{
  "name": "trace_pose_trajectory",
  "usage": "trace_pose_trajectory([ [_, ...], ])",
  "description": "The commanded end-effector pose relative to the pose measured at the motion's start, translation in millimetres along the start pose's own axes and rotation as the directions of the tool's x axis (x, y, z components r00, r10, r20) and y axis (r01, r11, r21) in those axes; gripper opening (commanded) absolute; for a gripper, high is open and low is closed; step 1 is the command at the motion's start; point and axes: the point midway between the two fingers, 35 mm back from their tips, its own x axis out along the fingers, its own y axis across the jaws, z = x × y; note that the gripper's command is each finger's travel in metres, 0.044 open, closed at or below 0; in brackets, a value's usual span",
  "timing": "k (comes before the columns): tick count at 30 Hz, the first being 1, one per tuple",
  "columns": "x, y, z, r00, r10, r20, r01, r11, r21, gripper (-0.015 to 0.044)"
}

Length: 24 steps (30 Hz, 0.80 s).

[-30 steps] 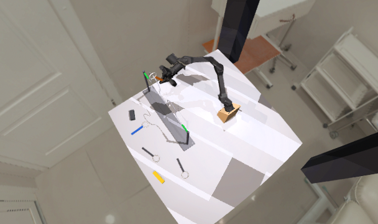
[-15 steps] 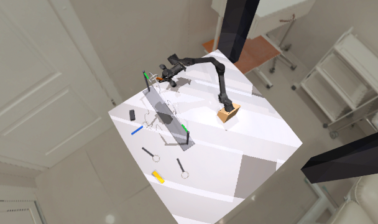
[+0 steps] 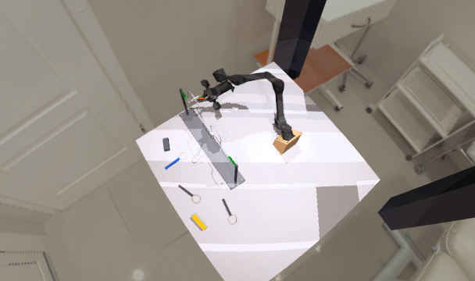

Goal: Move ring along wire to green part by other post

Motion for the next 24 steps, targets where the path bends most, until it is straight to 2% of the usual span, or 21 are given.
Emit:
trace_pose_trajectory([
  [1, -0.7, -1.7, -0.2, 0.999, -0.032, 0.004, 0.033, 0.998, -0.055, -0.0150],
  [24, -0.8, -13.2, 1.8, 0.981, -0.186, 0.061, 0.195, 0.929, -0.314, -0.0150],
])
